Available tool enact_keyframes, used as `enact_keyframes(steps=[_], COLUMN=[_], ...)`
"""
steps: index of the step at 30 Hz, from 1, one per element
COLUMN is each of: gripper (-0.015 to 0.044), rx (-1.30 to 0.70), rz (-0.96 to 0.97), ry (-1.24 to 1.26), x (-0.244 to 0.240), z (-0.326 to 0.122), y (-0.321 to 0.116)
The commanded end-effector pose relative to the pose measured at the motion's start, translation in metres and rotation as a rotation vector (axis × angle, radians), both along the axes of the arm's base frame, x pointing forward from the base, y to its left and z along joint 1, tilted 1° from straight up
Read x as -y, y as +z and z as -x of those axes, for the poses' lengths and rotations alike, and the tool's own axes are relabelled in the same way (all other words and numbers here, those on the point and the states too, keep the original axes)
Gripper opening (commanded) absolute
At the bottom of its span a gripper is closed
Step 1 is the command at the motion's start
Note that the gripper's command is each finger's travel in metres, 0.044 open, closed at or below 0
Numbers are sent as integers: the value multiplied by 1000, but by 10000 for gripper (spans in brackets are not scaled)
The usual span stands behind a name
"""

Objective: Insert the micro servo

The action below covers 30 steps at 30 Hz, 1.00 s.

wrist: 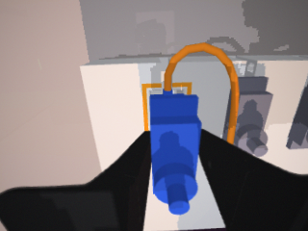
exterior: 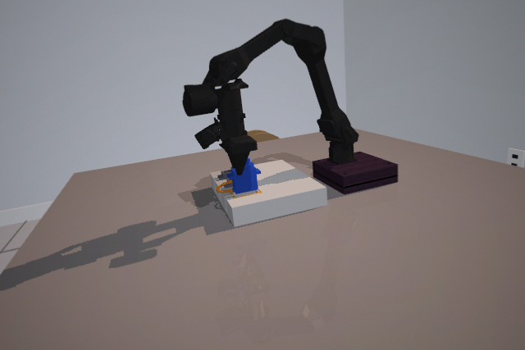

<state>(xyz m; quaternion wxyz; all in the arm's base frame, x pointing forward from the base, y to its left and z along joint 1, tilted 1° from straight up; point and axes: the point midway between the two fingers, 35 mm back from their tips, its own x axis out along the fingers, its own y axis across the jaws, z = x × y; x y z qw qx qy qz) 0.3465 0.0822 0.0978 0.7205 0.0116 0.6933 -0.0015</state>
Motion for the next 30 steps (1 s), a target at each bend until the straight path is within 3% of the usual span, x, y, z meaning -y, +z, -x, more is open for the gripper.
enact_keyframes(steps=[1,30], gripper=[0,0], rx=[1,1], rz=[2,2], ry=[3,3], x=[0,0], z=[0,-1], y=[-3,-29])
